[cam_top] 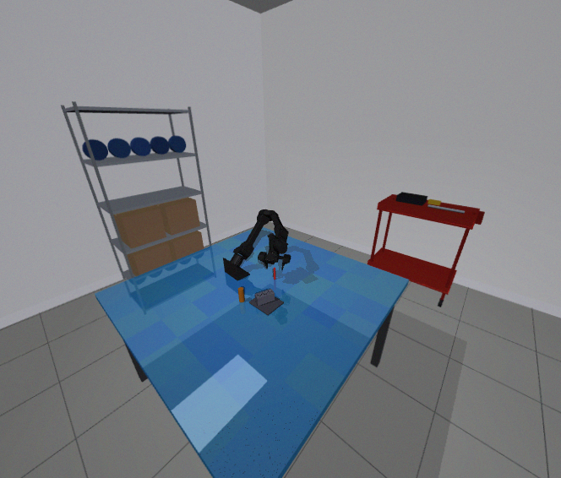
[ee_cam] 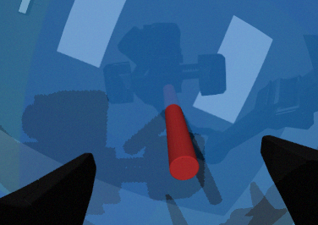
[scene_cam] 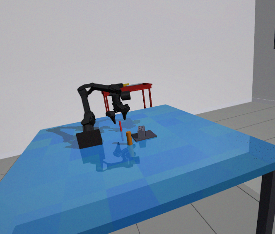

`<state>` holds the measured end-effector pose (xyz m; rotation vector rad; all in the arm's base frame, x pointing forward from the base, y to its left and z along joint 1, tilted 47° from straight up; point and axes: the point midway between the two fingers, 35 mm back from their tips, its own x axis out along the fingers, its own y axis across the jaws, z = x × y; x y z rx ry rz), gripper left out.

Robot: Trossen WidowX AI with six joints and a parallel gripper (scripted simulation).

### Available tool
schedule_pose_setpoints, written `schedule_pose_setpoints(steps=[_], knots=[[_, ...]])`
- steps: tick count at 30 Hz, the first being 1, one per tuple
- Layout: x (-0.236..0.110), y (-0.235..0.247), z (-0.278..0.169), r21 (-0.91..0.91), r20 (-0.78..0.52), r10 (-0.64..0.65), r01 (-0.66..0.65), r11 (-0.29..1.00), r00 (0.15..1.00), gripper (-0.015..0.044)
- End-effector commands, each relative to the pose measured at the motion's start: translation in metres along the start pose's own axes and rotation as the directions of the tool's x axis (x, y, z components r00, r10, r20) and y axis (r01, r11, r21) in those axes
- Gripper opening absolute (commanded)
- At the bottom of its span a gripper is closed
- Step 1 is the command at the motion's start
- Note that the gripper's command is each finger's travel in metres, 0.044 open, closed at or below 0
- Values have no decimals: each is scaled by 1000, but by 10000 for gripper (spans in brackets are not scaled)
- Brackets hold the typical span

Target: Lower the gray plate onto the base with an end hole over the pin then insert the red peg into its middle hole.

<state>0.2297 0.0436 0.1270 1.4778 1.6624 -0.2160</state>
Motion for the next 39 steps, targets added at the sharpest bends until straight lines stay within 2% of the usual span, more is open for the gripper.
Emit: schedule_pose_setpoints(steps=[1, 17, 33, 39], knots=[[7, -1, -1, 5, -4, 0, 0, 1000, 1000, 440], [30, -1, -3, 4, -9, 3, -3, 1000, 1000, 440], [30, -1, -3, 4, -9, 3, -3, 1000, 1000, 20], [30, -1, -3, 4, -9, 3, -3, 1000, 1000, 0]])
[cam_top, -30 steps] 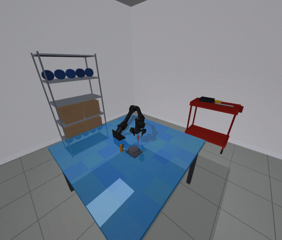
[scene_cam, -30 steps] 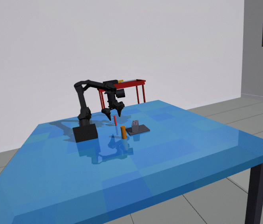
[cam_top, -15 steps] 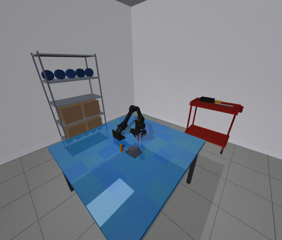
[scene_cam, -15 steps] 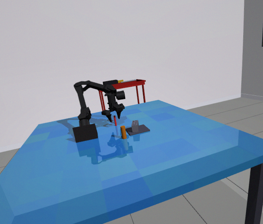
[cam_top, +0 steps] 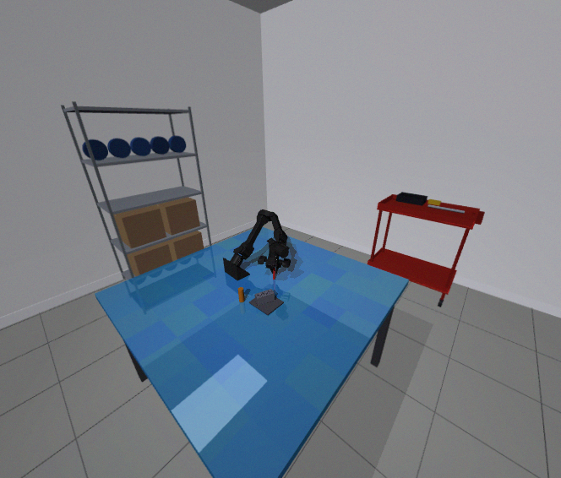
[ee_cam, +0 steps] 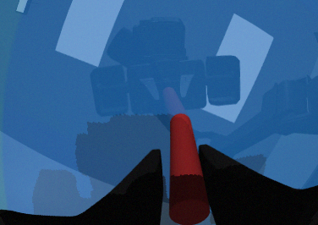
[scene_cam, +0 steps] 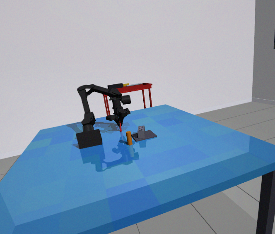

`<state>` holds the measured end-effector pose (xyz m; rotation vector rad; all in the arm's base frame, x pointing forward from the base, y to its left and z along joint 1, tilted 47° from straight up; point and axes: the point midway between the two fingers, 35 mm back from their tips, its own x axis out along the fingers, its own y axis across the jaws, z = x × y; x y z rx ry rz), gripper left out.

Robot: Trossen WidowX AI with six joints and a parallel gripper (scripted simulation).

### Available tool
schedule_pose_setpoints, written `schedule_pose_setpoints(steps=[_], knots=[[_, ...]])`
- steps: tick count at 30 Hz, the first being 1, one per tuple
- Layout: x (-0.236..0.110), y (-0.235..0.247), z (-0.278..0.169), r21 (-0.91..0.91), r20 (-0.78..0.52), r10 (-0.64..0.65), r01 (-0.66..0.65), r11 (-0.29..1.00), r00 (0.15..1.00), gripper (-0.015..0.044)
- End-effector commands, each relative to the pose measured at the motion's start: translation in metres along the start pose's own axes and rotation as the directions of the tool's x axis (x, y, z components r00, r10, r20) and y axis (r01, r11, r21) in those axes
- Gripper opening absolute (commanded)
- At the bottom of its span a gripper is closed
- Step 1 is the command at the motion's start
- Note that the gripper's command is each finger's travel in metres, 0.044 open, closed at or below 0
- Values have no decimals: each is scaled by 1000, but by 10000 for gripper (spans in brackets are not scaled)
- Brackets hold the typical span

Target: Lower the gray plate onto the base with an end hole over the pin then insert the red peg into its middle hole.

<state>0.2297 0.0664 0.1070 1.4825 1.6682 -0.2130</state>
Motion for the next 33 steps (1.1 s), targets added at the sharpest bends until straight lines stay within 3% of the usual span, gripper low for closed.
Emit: schedule_pose_setpoints(steps=[1, 16, 33], knots=[[0, 0, 0, 2, -2, 3, -3, 1000, 1000, 0], [-3, 1, 0, 4, 1, 4, -4, 1000, 1000, 0], [-55, 4, 6, 48, 32, 17, -19, 999, 999, 0]])
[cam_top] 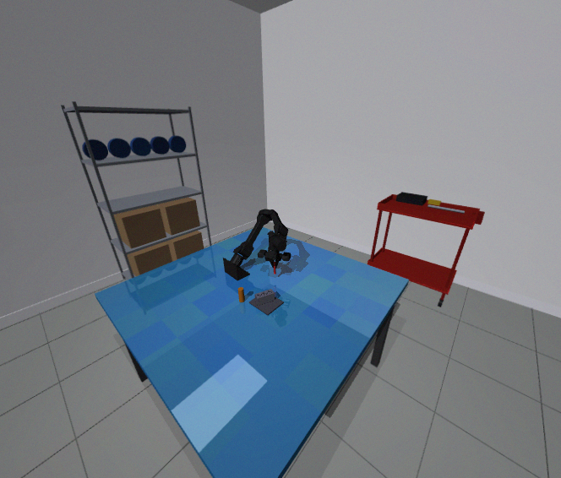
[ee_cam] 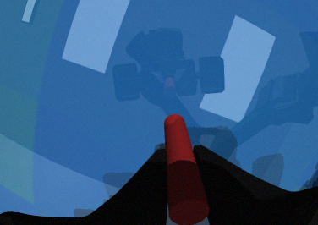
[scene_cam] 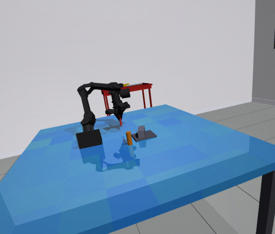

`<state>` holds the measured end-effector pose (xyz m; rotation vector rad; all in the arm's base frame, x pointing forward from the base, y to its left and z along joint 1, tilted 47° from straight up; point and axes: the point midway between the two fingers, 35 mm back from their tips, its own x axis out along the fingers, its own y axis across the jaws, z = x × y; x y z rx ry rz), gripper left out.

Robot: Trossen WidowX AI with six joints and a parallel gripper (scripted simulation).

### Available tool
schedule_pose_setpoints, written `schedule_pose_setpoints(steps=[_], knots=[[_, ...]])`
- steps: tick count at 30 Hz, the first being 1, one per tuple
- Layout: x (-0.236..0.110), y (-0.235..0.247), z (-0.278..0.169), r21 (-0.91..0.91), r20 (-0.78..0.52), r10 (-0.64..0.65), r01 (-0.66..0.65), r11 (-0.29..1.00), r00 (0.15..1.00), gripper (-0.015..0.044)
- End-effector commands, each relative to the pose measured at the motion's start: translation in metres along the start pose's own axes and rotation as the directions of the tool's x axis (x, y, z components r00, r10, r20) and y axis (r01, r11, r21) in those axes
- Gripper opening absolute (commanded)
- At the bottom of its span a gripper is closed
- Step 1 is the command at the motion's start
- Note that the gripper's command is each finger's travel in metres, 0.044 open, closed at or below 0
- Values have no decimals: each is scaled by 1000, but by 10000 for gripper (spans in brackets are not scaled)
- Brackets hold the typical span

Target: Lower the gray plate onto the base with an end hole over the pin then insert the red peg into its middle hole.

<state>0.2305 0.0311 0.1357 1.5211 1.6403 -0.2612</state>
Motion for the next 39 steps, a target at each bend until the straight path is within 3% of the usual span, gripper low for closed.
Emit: schedule_pose_setpoints(steps=[1, 8, 39], knots=[[-13, 1, 1, 5, 8, 3, -3, 1000, 1000, 0], [-35, 1, 2, 23, 13, 9, -9, 1000, 1000, 0], [-34, 22, 84, -8, 5, -6, 7, 1000, 1000, 0]])
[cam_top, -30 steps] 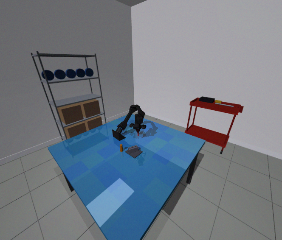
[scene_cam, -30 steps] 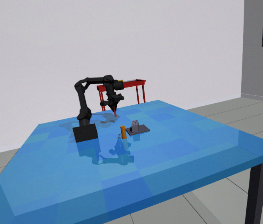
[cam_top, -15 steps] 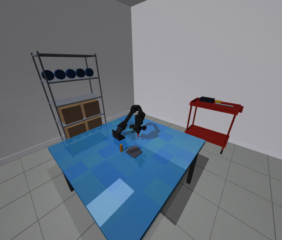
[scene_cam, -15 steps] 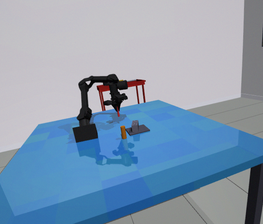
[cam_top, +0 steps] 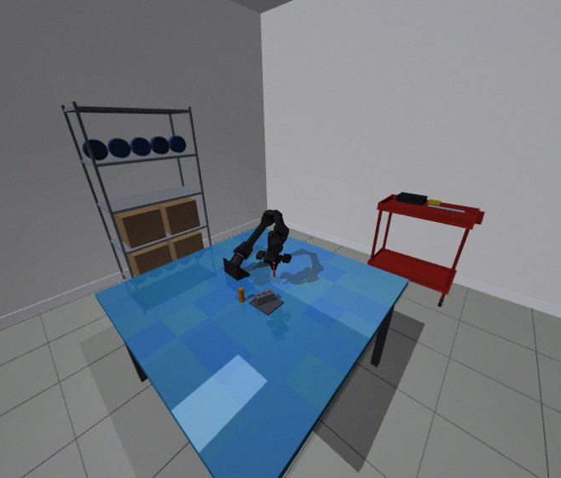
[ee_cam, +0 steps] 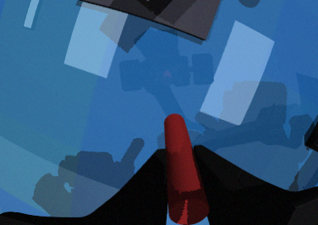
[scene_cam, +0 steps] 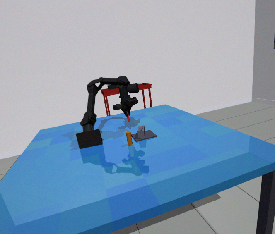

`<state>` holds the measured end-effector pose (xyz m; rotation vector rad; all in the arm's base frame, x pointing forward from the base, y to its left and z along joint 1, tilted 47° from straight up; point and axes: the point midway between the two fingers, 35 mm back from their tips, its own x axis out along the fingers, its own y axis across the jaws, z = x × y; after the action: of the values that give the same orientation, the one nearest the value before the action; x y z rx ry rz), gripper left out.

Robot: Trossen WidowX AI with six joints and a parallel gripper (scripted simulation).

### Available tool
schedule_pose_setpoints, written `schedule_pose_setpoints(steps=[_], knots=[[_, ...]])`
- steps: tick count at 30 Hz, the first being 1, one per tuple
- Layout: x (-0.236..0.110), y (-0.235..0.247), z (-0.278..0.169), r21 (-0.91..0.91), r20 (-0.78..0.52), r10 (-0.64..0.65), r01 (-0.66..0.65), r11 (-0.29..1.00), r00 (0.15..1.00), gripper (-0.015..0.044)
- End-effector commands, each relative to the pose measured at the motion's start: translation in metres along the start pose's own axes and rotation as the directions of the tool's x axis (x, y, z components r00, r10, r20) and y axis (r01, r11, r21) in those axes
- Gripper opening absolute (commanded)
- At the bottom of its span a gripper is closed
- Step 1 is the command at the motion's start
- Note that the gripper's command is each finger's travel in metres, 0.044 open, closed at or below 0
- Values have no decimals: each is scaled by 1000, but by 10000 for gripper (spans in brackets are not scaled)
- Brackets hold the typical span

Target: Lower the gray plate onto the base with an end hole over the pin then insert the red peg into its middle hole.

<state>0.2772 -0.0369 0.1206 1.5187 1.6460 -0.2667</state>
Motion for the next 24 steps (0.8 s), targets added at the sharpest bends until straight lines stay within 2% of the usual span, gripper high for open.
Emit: schedule_pose_setpoints(steps=[1, 24], knots=[[-1, 2, 12, -12, 6, -1, 1, 1000, 1000, 0], [1, 2, 83, -35, -4, -7, 7, 999, 1000, 0]])
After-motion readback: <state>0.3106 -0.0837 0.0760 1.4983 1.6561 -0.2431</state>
